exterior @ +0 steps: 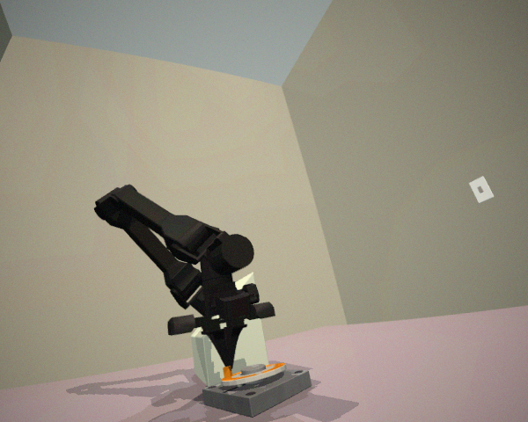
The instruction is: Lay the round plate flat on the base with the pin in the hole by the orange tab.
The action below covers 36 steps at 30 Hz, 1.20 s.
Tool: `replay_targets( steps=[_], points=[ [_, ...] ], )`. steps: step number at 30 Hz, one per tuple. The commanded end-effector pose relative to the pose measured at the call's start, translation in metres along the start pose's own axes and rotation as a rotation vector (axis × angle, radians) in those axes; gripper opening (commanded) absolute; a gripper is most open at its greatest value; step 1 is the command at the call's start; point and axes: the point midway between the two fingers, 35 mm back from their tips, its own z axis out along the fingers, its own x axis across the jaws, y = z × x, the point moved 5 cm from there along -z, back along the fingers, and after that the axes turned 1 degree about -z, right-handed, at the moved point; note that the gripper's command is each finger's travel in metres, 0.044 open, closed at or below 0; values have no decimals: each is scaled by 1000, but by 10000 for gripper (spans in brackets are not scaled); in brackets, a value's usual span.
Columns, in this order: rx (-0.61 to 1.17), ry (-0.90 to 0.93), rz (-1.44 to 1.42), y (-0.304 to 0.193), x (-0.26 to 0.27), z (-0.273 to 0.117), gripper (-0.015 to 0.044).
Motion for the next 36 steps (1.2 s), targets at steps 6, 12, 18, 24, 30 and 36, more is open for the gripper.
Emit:
replay_targets(
  steps=[6, 12, 18, 24, 30, 36],
  points=[
    [-6, -8, 8, 10, -11, -1, 0],
    [-6, -8, 8, 15, -16, -2, 0],
    [-7, -8, 8, 21, -20, -4, 0],
    [-7, -8, 9, 27, -23, -5, 0],
    [-7, -8, 9, 34, -25, -5, 0],
    [-7, -8, 9, 39, -26, -5, 0]
  ],
)
